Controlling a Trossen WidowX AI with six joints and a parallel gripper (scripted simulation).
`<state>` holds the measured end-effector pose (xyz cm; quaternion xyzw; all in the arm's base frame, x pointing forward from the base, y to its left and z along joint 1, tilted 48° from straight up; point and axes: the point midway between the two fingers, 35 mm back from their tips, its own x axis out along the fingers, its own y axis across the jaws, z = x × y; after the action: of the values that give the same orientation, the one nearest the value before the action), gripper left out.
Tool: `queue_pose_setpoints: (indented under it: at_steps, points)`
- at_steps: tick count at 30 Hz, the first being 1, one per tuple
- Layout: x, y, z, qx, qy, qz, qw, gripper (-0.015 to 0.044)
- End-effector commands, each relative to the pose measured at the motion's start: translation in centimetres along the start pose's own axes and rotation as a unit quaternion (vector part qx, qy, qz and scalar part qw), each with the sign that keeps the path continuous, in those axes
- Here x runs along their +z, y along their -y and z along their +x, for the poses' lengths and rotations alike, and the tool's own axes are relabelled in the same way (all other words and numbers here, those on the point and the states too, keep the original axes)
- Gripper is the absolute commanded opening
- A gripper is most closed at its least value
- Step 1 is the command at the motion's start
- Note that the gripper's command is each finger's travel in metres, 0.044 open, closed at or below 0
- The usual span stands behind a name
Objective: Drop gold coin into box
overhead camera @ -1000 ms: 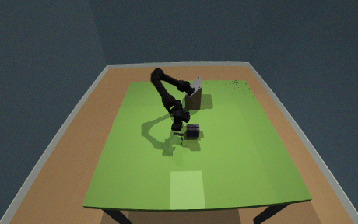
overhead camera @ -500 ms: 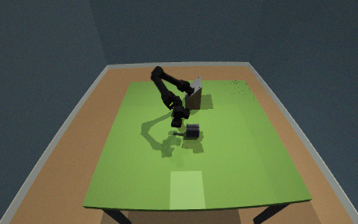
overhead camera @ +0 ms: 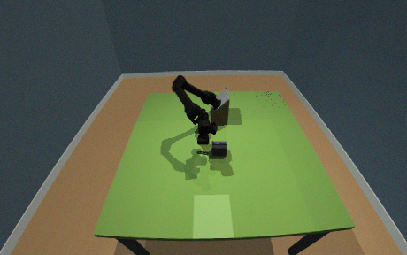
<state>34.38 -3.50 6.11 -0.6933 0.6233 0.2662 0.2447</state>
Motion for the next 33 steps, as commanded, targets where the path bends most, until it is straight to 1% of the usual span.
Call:
queue_pose_setpoints:
  at_steps: [1, 33]
  points:
    - [1.3, 0.0, 0.1, 0.002, 0.003, -0.002, 1.0, 0.0]
    - [9.4, -0.8, 0.1, 0.002, 0.003, -0.001, 1.0, 0.0]
